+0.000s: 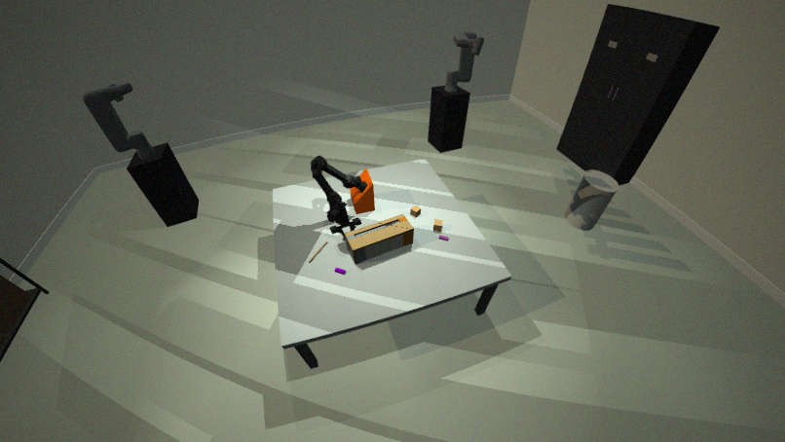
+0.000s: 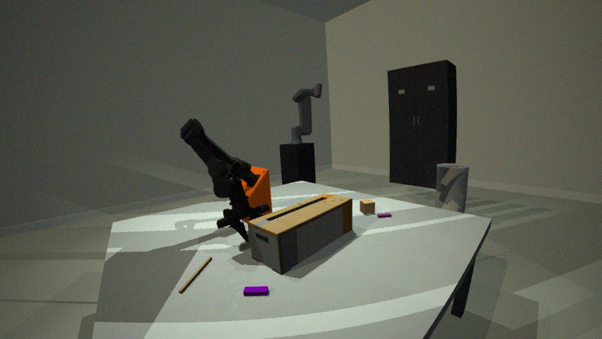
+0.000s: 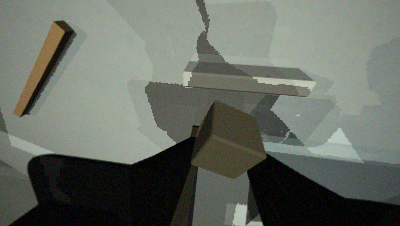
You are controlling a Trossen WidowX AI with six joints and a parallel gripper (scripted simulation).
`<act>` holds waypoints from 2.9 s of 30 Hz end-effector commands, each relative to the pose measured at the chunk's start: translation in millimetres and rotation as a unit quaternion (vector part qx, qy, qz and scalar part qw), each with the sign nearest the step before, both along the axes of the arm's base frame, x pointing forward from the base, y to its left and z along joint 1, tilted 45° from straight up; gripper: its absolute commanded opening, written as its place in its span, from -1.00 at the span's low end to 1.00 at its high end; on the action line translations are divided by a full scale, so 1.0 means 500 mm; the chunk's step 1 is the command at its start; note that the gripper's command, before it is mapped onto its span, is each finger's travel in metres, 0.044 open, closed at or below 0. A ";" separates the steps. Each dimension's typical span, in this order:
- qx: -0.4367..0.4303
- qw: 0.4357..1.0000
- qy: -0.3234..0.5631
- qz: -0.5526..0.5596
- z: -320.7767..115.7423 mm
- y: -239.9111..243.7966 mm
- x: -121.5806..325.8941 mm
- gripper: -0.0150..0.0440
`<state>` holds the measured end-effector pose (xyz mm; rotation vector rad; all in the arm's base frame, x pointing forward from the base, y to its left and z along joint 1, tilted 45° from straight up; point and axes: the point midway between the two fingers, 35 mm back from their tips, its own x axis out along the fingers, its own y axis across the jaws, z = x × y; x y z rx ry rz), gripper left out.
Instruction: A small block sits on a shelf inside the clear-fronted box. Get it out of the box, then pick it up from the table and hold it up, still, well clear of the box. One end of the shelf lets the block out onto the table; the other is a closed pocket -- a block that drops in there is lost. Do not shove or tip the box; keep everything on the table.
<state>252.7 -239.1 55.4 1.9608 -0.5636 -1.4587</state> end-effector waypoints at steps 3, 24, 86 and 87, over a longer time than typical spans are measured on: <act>-0.006 1.000 -0.007 -0.002 0.043 0.028 0.008 -0.49; -0.102 0.950 0.212 0.205 0.045 0.064 0.003 -0.49; -0.273 0.038 0.710 0.648 0.065 0.177 -0.033 -0.49; -0.272 0.018 0.711 0.648 0.065 0.179 -0.034 -0.49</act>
